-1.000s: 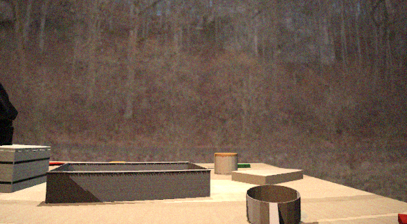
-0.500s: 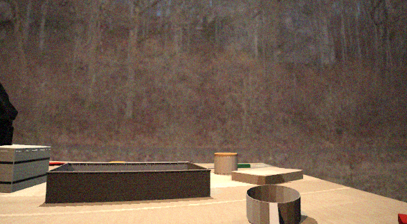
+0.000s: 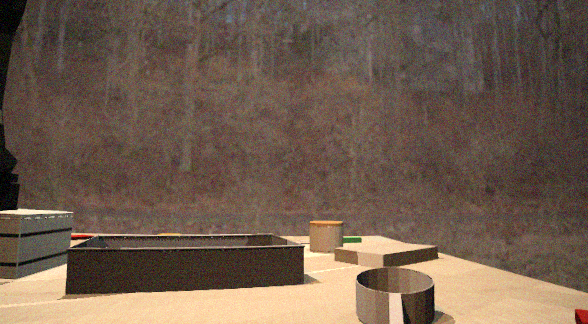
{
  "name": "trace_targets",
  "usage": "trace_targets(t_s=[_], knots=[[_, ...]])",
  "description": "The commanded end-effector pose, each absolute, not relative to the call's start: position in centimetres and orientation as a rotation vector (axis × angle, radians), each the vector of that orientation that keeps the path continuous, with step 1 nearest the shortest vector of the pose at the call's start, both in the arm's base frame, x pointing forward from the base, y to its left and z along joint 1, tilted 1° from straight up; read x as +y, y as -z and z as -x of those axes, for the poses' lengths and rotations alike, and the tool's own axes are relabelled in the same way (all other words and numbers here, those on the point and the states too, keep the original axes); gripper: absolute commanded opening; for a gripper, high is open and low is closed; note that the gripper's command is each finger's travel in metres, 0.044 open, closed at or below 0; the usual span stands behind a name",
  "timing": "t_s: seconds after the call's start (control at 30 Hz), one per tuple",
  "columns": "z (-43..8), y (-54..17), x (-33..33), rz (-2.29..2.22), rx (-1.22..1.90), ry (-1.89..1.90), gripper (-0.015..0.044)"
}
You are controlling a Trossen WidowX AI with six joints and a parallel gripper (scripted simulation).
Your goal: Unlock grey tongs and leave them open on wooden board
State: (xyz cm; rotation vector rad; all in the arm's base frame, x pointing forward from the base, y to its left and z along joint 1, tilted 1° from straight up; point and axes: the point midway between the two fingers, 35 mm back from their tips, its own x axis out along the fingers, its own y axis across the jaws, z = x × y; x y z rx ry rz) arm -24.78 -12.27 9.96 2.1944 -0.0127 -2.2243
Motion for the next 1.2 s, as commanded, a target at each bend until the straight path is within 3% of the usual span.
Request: trace_targets(t_s=[0.0, 0.3, 1.17], knots=[[24.2, -9.9, -11.8, -2.208, 0.015, 2.201, 0.0440], [24.1, -15.0, -11.9, -2.196, -0.007, 2.220, 0.0440], [24.1, -15.0, -11.9, -2.196, -0.007, 2.220, 0.0440]])
